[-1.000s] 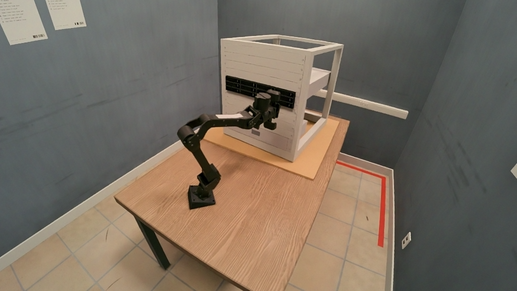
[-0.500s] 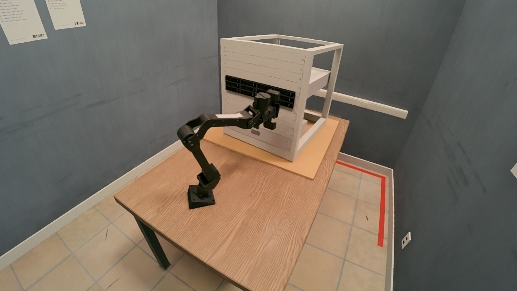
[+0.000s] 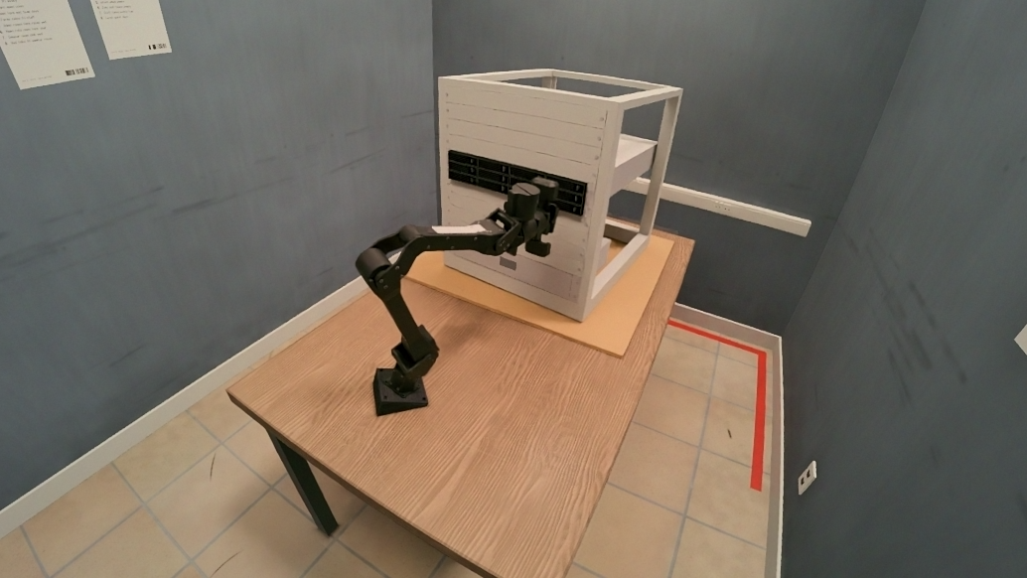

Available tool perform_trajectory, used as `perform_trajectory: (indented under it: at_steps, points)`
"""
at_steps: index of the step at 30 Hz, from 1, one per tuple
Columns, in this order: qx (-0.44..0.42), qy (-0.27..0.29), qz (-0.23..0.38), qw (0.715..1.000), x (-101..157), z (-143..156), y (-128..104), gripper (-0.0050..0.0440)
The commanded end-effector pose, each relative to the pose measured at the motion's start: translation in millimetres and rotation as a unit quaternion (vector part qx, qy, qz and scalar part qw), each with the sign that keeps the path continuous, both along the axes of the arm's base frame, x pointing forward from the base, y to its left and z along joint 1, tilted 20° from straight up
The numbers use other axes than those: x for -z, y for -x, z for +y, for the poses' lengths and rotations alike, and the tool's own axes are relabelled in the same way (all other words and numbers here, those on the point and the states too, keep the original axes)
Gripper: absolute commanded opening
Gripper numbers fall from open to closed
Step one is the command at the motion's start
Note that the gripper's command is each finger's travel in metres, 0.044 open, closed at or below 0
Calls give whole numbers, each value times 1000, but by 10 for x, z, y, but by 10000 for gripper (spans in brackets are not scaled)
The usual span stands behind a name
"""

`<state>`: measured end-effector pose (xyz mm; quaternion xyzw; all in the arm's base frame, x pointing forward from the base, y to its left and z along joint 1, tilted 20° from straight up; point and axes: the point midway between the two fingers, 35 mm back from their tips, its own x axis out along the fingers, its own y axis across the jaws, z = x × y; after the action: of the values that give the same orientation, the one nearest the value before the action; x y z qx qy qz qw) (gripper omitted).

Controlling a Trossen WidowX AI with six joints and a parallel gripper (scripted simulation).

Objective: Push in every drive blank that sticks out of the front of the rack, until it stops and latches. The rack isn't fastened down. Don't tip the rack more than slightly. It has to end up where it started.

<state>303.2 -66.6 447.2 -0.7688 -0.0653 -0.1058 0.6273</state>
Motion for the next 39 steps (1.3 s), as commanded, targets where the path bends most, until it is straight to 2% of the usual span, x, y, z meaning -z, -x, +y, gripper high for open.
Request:
perform_trajectory:
  at_steps: [1, 23, 30, 39]
  points:
    - [2, 5, -13, 1000, -125, 13, 1, -50]
    - [2, 5, -13, 1000, -125, 13, -1, -50]
    - [2, 5, -13, 1000, -153, 10, -94, -50]
    - [2, 5, -13, 1000, -154, 10, -95, -50]
